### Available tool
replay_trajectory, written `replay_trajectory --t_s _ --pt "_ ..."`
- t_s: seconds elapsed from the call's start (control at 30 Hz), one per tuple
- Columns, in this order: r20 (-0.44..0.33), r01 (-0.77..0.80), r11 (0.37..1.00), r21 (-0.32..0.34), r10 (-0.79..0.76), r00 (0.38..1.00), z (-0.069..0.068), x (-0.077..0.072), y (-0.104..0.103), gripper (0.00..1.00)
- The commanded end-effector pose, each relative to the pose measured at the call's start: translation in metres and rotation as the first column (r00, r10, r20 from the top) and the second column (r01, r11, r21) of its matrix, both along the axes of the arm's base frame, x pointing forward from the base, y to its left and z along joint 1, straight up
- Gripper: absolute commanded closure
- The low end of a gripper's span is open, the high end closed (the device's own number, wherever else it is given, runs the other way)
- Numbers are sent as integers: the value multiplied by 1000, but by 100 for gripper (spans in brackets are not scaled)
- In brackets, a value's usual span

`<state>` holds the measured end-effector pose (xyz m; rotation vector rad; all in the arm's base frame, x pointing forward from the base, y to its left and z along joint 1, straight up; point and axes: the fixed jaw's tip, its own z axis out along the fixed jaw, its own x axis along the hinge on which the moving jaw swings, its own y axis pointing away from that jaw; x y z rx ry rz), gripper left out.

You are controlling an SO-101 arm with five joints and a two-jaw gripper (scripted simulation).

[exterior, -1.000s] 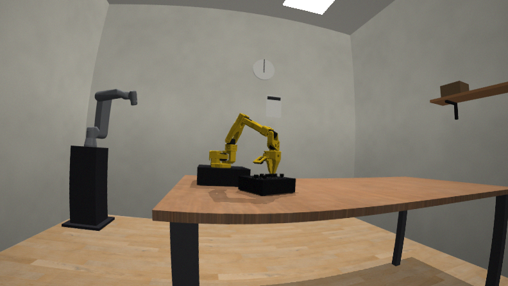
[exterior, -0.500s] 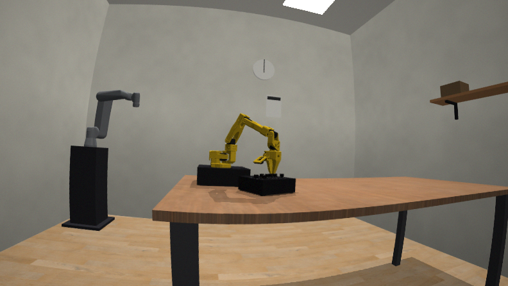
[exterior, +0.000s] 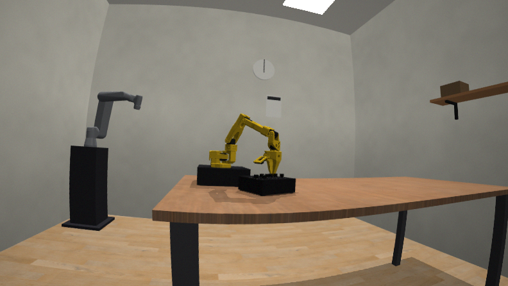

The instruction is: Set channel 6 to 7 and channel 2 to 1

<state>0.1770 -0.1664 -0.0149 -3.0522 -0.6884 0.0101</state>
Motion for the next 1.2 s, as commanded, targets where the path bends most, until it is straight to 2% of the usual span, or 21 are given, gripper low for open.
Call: replay_trajectory --t_s 0.0,1.17 --pt "8 13 1000 -10 -13 1000 0 0 -7 100" --pt "8 18 1000 -10 -18 1000 1 2 -13 100"
